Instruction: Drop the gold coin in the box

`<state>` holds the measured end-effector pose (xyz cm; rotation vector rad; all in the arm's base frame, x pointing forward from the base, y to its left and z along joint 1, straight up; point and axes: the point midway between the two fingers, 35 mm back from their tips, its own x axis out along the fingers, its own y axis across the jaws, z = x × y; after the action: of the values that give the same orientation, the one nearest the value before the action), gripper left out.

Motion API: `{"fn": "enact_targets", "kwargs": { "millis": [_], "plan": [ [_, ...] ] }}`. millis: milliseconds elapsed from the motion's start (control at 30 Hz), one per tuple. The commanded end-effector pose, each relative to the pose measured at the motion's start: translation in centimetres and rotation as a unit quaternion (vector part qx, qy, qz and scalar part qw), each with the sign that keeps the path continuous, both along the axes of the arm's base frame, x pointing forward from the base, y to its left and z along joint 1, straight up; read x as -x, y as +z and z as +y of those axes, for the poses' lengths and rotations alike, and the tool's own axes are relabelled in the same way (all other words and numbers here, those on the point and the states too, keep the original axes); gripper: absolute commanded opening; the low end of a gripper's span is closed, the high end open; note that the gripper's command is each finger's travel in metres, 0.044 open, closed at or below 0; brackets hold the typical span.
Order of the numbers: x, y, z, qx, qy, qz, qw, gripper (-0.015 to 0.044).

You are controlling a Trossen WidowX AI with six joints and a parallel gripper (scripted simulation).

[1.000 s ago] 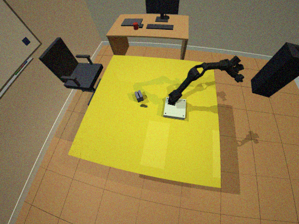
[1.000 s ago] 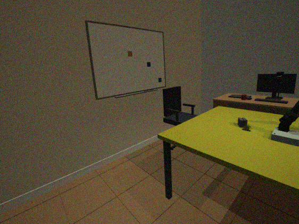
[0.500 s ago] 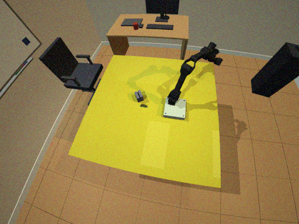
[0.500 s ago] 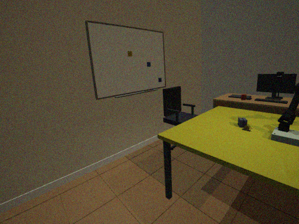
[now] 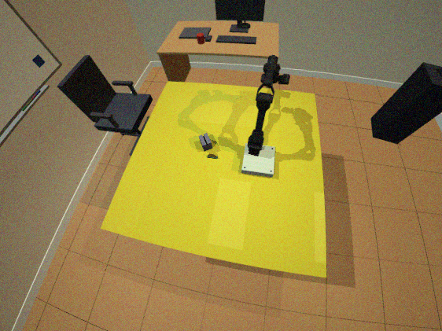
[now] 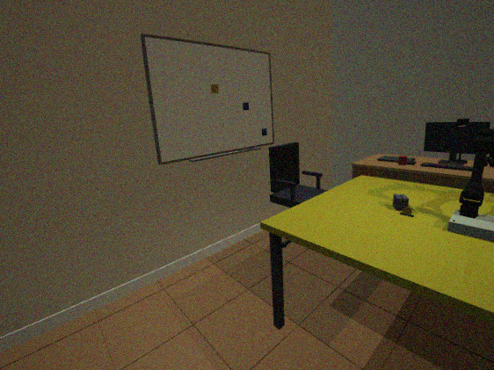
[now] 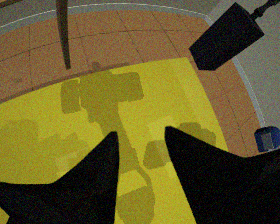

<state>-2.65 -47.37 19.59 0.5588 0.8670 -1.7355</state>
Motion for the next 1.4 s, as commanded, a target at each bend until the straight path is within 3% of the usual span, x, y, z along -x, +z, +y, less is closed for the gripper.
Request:
{"fn": "enact_targets", "kwargs": {
  "millis": [0,433,733,1033,1367],
  "plan": [
    [-6.6,-1.0,1.4,-0.024,0.069,-0.015,0.997,0.0161],
    [-26.6,-4.1,13.6,-0.12,0.315,-0.032,0.941,0.0161],
    [-34.5,-6.0,27.7,-0.196,0.475,-0.013,0.858,0.0161],
    [-35.1,-7.7,43.3,-0.27,0.613,0.039,0.741,0.0161],
    [-28.2,-9.1,57.1,-0.331,0.726,0.13,0.588,0.0161]
  ]
}}
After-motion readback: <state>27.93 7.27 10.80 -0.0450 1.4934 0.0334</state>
